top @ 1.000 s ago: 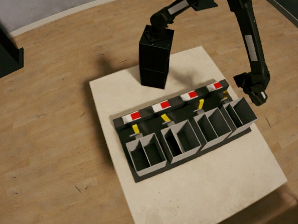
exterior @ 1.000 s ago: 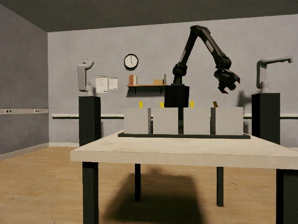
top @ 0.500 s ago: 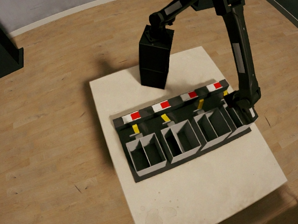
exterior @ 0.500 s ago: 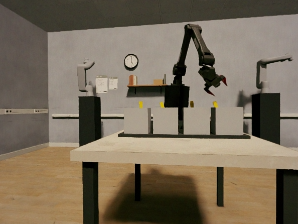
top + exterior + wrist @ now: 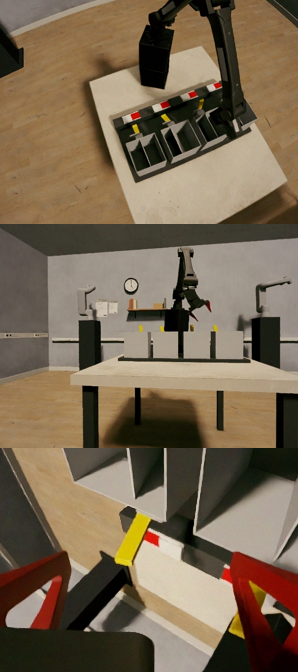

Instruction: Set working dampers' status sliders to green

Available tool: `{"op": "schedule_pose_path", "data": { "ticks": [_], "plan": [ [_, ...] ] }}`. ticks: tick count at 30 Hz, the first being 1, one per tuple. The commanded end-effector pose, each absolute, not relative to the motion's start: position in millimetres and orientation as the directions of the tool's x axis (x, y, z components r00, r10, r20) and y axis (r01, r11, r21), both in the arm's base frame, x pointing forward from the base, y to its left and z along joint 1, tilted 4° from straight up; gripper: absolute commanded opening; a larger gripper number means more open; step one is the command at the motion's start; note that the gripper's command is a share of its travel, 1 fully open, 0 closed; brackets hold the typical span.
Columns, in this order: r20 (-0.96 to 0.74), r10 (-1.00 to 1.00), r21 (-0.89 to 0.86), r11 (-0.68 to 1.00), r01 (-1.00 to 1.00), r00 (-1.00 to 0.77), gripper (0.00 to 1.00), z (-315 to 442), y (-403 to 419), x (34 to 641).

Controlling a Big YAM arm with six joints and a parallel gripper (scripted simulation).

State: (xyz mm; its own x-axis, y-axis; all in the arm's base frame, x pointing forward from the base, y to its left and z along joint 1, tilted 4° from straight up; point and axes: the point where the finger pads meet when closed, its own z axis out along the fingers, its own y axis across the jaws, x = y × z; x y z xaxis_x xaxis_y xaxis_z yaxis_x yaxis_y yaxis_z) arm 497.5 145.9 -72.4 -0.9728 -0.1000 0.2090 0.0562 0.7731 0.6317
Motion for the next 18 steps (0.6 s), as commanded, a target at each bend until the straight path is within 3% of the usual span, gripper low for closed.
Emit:
{"op": "schedule_pose_path", "data": {
  "ticks": [1,18],
  "plan": [
    [0.080,-0.105,0.627,0.778,-0.032,-0.991,1.00,-49.2,120.6,534.7],
    [-0.037,-0.051,0.474,0.878,-0.063,-0.998,1.00,-57.1,-1.6,558.4]
  ]
}}
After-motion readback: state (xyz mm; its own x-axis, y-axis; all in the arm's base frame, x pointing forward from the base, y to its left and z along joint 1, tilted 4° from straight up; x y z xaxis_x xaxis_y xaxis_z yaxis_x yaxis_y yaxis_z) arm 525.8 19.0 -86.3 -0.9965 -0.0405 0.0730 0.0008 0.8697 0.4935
